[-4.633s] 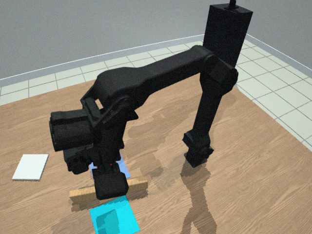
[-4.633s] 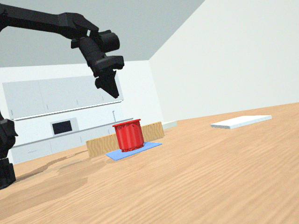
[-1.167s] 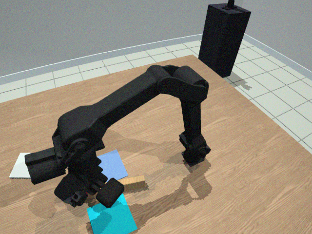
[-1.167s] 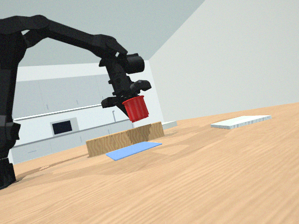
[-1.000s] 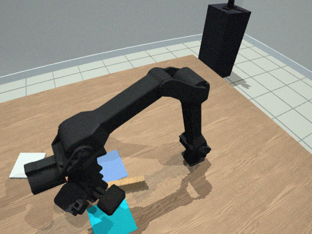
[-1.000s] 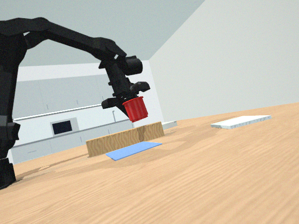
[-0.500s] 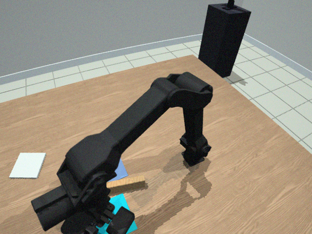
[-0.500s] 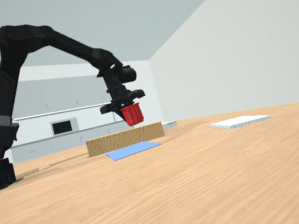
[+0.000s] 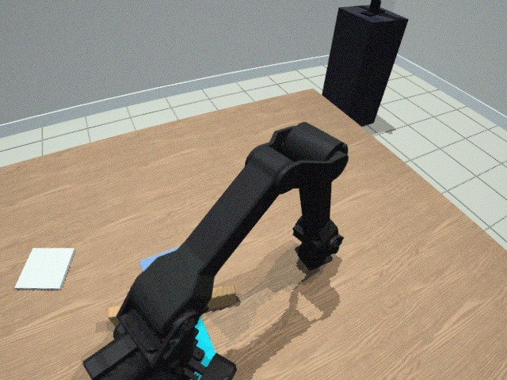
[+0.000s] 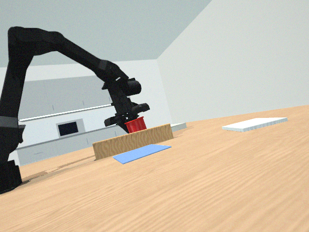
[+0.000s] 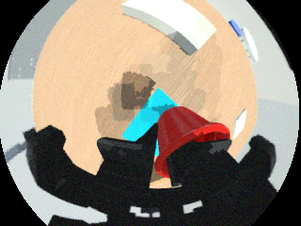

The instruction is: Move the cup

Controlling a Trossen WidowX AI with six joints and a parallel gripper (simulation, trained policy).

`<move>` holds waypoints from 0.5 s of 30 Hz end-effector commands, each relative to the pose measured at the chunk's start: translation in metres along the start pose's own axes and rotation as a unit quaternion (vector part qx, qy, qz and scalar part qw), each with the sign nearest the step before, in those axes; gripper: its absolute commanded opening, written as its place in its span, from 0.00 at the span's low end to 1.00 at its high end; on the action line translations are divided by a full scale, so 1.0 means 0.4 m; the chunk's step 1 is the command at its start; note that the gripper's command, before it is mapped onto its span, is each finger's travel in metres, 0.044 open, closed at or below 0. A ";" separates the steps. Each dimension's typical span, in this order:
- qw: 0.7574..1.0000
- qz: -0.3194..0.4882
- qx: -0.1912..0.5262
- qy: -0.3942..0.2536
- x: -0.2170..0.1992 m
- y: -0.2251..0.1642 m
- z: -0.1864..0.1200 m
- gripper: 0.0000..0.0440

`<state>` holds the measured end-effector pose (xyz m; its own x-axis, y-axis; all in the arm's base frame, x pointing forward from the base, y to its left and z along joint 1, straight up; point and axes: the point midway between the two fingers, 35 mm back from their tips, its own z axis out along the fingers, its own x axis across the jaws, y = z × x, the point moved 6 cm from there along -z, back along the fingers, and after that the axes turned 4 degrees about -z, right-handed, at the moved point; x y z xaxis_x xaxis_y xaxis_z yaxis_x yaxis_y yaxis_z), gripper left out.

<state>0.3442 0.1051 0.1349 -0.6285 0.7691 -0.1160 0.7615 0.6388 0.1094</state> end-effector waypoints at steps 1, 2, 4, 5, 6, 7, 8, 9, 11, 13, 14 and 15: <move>1.000 0.004 0.009 -0.001 0.012 -0.009 0.021 0.03; 1.000 0.005 0.009 -0.002 0.013 -0.010 0.026 0.04; 1.000 0.007 0.009 -0.003 0.013 -0.012 0.034 0.07; 1.000 0.008 0.008 -0.004 0.013 -0.013 0.038 0.09; 1.000 0.009 0.008 -0.004 0.013 -0.014 0.041 0.11; 1.000 0.010 0.005 -0.005 0.012 -0.014 0.040 0.12; 1.000 0.012 0.002 -0.005 0.010 -0.013 0.039 0.14; 1.000 0.014 -0.001 -0.005 0.008 -0.012 0.036 0.16; 1.000 0.018 -0.010 -0.007 0.003 -0.009 0.029 0.23; 1.000 0.020 -0.021 -0.007 0.000 -0.006 0.018 0.28; 0.999 0.021 -0.027 -0.007 -0.002 -0.005 0.011 0.28; 0.999 0.021 -0.032 -0.008 -0.003 -0.005 0.005 0.27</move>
<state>0.3430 0.1039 0.1277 -0.6022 0.7878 -0.1290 0.7733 0.6158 0.1509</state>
